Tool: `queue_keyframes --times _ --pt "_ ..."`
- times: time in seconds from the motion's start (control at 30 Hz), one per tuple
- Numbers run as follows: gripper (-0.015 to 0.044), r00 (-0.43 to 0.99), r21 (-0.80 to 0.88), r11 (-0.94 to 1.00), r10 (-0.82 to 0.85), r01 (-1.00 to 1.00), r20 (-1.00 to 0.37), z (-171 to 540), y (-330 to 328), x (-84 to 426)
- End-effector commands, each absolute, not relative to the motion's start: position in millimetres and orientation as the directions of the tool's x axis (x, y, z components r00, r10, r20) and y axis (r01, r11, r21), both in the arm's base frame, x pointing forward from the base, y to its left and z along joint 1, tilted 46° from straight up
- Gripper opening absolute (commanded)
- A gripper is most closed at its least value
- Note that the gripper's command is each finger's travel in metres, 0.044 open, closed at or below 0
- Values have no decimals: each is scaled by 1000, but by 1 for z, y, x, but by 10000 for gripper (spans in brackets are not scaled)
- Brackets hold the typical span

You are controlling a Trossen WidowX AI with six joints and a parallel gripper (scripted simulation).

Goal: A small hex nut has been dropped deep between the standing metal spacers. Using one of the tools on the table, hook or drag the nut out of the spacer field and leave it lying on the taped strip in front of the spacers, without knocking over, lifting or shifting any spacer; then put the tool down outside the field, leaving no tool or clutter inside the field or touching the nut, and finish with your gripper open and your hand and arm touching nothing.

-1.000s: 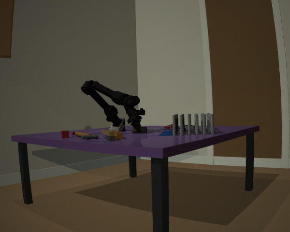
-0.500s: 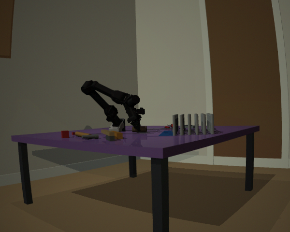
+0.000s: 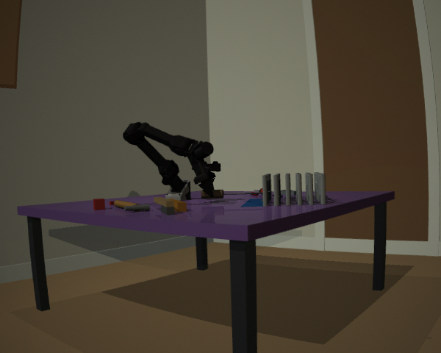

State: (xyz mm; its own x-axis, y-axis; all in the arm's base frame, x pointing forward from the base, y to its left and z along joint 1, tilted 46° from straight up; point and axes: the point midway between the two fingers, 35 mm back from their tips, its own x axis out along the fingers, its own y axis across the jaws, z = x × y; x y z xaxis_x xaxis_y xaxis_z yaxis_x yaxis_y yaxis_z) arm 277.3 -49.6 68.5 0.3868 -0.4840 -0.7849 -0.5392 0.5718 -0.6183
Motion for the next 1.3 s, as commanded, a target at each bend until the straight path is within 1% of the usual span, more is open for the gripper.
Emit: queue_keyframes --times 0.0,0.47,1.27 --pt "0 396 -624 573 -483 -531 -781 74 -48 278" --pt "0 393 -620 570 -482 -539 -783 89 -56 241" --pt "0 384 -609 583 -474 -538 -793 156 13 250"
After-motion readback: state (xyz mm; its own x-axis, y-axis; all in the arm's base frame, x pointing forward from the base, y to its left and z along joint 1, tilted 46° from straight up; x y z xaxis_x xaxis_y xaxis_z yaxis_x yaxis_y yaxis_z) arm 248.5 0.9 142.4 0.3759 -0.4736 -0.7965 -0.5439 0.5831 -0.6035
